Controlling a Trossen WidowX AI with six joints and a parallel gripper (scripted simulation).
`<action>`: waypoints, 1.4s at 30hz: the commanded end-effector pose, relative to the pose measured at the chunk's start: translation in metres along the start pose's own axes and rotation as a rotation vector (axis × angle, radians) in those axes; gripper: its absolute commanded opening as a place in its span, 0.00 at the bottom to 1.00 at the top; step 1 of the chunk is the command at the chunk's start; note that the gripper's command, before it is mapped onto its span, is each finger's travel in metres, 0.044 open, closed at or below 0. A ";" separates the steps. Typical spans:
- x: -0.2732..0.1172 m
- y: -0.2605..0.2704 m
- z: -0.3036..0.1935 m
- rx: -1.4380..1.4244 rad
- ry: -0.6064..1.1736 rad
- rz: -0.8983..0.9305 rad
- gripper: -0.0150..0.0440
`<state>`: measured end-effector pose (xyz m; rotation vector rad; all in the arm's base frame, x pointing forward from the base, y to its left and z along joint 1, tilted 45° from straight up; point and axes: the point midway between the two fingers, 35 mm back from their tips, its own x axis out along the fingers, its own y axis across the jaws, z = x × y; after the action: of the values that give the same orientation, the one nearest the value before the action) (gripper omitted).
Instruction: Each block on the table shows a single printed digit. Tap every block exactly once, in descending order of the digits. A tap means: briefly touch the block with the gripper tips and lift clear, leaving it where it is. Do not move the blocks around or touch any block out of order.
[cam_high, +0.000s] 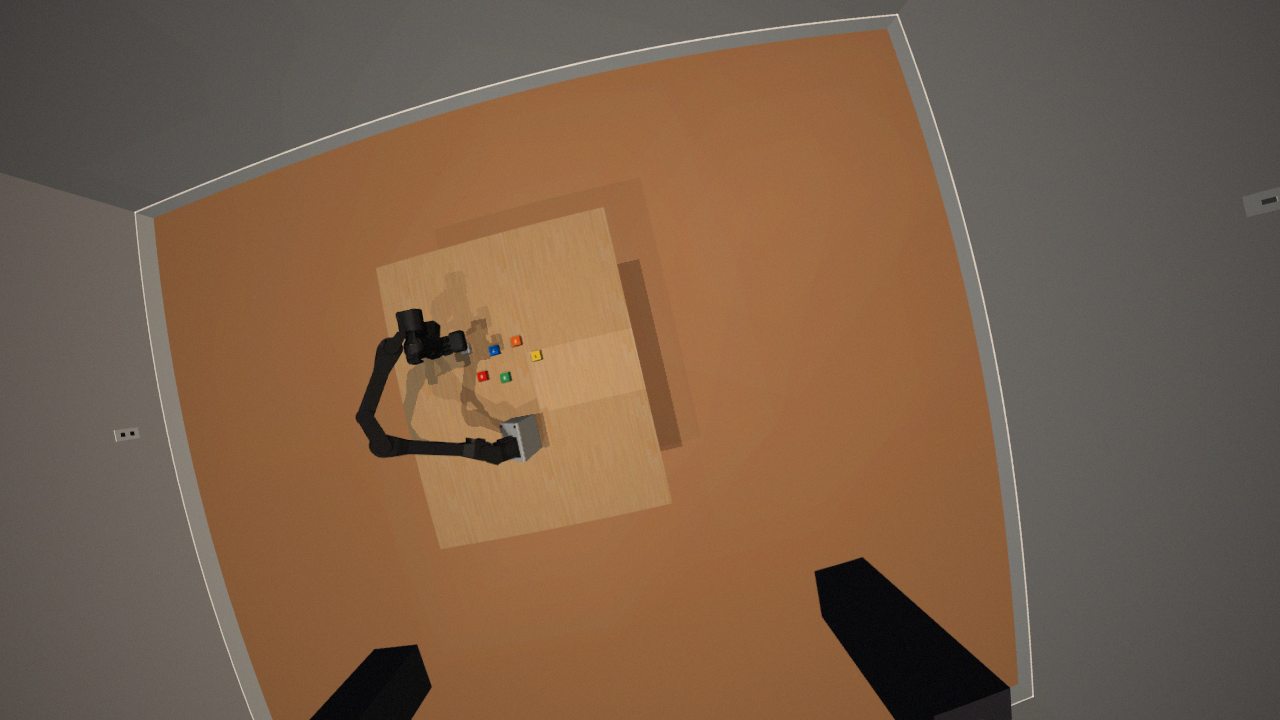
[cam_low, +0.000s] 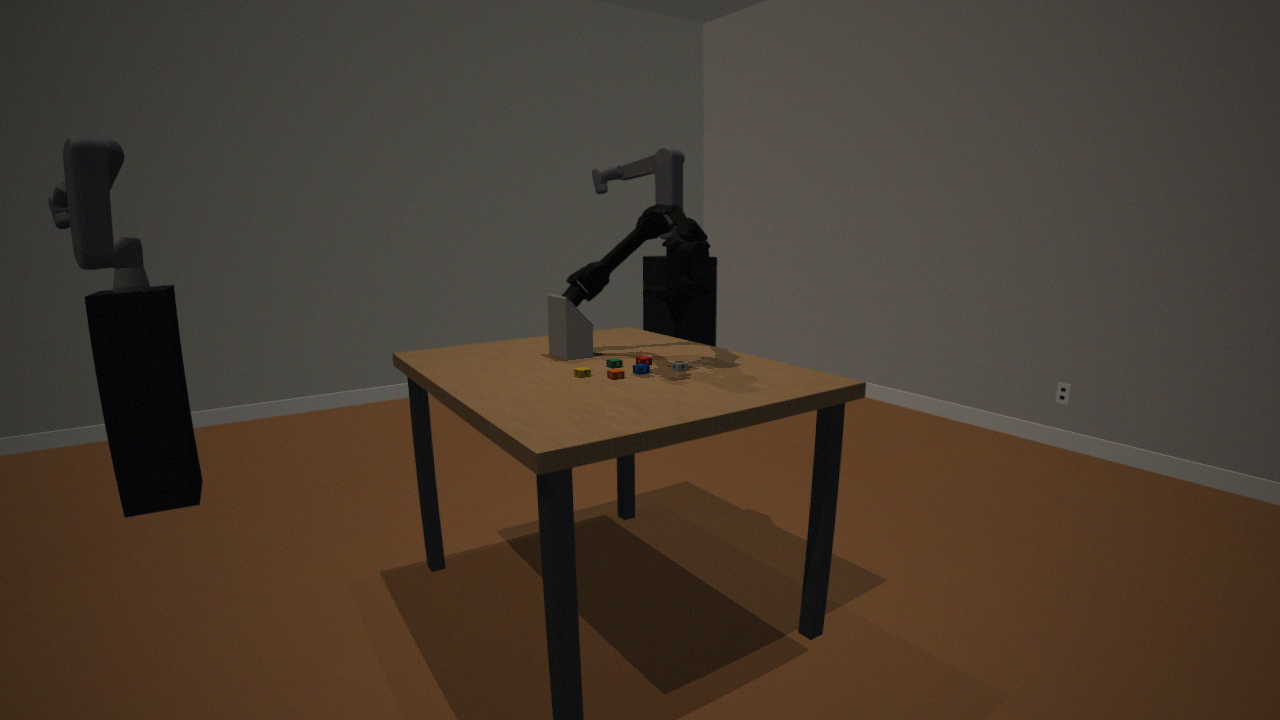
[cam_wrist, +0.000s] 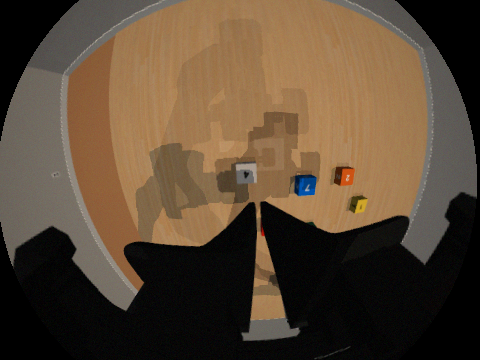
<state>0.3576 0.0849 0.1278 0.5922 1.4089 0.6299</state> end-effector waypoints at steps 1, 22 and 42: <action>0.002 0.001 0.002 0.026 0.001 0.000 0.29; 0.094 0.002 0.002 0.025 0.000 0.005 0.29; 0.079 0.002 0.001 0.025 0.000 0.005 0.29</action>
<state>0.3604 0.1523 0.0616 0.6150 1.4354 0.6142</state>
